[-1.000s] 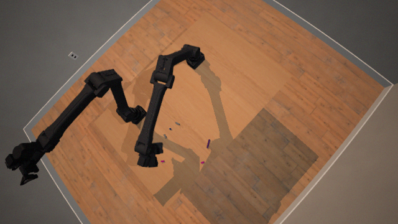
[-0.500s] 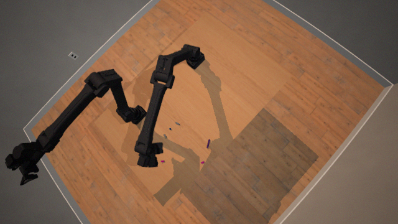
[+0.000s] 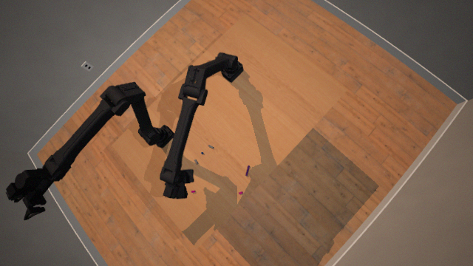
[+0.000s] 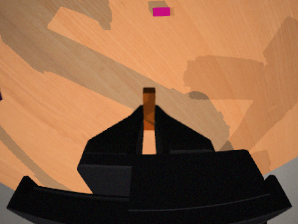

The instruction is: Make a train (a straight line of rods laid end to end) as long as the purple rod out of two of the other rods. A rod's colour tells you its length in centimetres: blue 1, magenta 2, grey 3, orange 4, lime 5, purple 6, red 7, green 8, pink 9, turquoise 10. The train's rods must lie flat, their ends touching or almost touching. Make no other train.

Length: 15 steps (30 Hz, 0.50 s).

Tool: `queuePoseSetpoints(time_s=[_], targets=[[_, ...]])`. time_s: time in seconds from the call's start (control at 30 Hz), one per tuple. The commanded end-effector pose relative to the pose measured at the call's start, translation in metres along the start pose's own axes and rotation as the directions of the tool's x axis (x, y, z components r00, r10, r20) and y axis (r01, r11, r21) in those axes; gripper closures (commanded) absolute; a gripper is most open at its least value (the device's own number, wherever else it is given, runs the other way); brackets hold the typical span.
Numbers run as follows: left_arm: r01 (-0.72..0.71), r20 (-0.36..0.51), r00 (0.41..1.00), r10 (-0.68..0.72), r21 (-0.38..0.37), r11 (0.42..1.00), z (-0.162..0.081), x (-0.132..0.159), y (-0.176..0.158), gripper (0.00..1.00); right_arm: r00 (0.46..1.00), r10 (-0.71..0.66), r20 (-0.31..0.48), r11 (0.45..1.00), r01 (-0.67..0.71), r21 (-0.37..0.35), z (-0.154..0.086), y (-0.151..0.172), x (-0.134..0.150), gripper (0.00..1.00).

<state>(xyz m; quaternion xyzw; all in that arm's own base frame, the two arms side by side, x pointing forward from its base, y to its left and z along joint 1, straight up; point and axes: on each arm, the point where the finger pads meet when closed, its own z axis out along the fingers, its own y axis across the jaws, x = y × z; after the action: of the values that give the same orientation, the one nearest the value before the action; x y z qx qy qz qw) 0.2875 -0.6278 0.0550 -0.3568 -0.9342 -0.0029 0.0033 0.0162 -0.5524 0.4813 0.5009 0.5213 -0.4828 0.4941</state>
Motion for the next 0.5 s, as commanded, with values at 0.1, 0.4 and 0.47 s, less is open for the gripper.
queuePoseSetpoints(time_s=[0.1,0.4,0.47], targets=[[-0.141,0.041,0.989,0.141,0.009,0.990,-0.019,-0.036,0.029,0.96,0.999,0.008,0.045,1.000,-0.009,0.014,-0.009,-0.007,-0.019,0.00],[-0.415,0.042,0.909,0.414,-0.003,0.910,-0.020,-0.064,0.087,0.96,0.999,0.008,0.045,1.000,-0.009,0.014,-0.009,-0.007,-0.019,0.00],[-0.415,0.042,0.909,0.414,-0.003,0.910,-0.020,-0.064,0.087,0.96,0.999,0.008,0.045,1.000,-0.009,0.014,-0.009,-0.007,-0.019,0.00]])
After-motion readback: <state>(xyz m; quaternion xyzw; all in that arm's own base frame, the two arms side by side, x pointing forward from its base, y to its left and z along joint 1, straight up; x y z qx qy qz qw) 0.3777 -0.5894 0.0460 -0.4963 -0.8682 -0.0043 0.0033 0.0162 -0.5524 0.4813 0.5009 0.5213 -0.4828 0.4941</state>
